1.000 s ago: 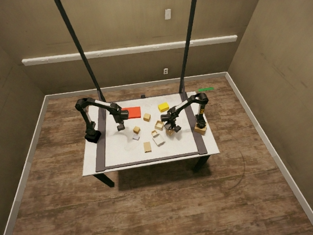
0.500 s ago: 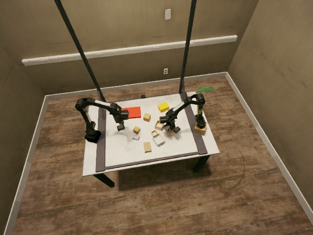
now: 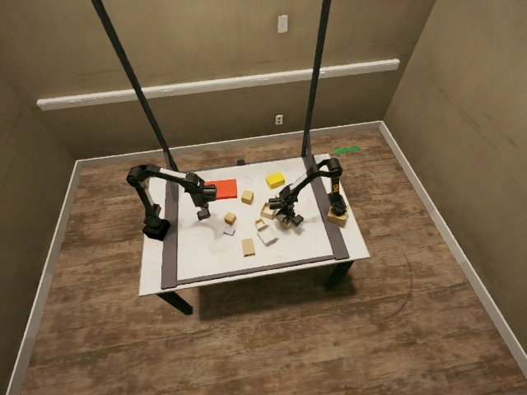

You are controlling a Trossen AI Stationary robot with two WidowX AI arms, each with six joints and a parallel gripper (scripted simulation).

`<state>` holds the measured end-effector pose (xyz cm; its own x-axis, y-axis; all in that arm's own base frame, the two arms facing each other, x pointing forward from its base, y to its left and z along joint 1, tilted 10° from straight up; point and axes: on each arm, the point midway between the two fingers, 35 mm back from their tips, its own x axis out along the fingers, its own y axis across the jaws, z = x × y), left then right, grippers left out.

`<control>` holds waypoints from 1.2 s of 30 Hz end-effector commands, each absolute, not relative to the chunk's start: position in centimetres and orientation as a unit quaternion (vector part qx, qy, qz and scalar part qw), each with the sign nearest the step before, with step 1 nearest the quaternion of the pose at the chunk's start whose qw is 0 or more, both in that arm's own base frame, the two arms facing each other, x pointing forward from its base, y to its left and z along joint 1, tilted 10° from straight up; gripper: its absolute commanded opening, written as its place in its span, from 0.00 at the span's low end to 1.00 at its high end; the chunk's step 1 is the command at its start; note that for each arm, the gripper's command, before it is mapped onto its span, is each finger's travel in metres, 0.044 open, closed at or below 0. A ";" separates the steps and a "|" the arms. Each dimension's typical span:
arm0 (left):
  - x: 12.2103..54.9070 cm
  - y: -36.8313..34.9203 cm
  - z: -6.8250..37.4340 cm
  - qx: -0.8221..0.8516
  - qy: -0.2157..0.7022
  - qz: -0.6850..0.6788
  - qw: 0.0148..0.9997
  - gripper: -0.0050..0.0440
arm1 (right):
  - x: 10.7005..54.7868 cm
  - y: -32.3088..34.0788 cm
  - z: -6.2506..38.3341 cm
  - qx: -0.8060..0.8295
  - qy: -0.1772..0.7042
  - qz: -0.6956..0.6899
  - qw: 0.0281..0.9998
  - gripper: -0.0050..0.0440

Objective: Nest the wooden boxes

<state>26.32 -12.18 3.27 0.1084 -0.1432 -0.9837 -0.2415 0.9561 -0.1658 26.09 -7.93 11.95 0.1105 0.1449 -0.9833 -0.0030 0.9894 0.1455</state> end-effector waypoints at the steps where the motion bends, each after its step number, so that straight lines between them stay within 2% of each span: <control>1: 26.7 -12.4 3.8 -0.149 0.659 0.029 0.737 0.25 | 26.3 -8.1 12.6 0.050 0.658 0.046 0.750 0.92; 9: 26.7 -12.4 3.8 -0.149 0.659 0.029 0.737 0.64 | 26.3 -8.1 12.6 0.050 0.658 0.046 0.750 0.92; 23: 26.6 -12.4 3.9 -0.149 0.660 0.029 0.736 0.64 | 26.3 -8.1 12.6 0.050 0.658 0.046 0.750 0.92; 36: 26.2 -11.5 10.3 -0.152 0.652 0.024 0.742 0.64 | 26.3 -8.1 12.6 0.050 0.658 0.046 0.750 0.92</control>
<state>25.81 -11.54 7.41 0.1072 -0.1424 -0.9840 -0.2431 0.9559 -0.1648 26.09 -7.93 11.95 0.1105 0.1449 -0.9833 -0.0030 0.9894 0.1455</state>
